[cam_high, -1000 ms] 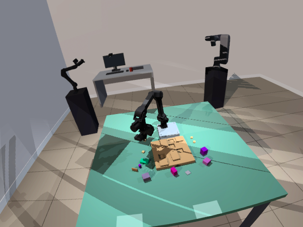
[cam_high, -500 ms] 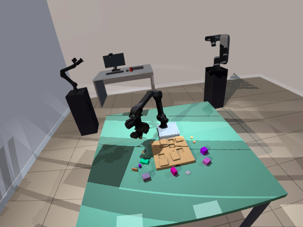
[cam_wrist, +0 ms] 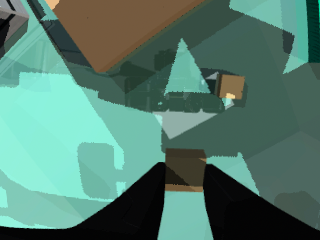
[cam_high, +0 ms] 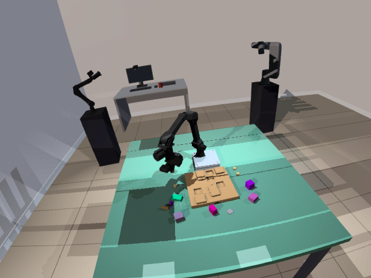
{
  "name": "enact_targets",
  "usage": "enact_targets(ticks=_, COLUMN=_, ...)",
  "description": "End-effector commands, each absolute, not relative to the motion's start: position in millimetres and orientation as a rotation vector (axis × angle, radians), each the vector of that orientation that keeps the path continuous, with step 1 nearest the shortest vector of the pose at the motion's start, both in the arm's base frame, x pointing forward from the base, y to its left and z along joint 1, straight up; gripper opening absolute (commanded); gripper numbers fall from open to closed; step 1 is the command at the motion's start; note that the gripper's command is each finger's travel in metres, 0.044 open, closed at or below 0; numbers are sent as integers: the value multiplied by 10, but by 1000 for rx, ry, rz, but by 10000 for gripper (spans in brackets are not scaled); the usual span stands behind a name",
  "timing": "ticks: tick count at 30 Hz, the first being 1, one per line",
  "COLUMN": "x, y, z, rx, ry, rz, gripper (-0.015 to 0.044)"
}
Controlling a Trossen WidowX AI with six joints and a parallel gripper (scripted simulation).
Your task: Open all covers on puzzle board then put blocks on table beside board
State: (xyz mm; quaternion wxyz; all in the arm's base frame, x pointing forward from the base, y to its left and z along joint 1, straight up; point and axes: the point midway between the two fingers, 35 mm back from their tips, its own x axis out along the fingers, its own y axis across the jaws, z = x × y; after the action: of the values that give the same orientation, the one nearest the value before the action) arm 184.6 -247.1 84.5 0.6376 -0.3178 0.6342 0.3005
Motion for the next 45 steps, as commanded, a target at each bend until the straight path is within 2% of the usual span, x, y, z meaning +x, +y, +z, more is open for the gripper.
enact_targets(ticks=1, x=1854, y=-2474, z=777, rx=-730, ry=1443, rz=692, gripper=80)
enact_targets(ticks=45, x=1841, y=-2460, z=60, rx=-729, ry=1443, rz=692, gripper=80)
